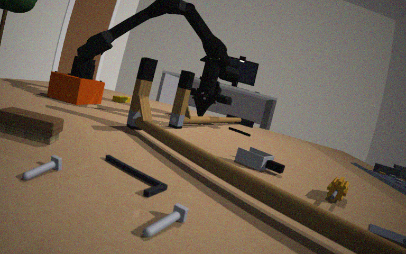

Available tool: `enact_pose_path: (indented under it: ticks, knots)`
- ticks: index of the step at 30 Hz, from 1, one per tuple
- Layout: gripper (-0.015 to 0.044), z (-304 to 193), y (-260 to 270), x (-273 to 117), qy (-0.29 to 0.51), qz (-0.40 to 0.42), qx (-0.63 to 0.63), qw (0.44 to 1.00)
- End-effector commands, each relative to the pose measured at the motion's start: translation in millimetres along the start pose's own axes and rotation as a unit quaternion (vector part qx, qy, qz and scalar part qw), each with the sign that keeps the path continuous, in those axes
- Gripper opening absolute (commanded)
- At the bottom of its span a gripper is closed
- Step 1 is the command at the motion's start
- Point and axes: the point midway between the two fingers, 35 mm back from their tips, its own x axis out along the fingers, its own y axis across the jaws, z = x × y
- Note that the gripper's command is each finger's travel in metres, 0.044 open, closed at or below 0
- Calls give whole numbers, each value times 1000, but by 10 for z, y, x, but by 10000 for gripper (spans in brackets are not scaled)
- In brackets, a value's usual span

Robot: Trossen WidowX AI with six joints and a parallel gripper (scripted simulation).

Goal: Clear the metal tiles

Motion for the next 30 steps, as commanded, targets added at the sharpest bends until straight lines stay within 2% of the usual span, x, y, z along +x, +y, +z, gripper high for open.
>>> enact_pose_path:
  ticks: [1, 30]
  knots:
    - [0, 13, -49, -3, 0, -1, -1, 1000]
    - [0, 65, -338, -19, -1, -3, -1, 1000]
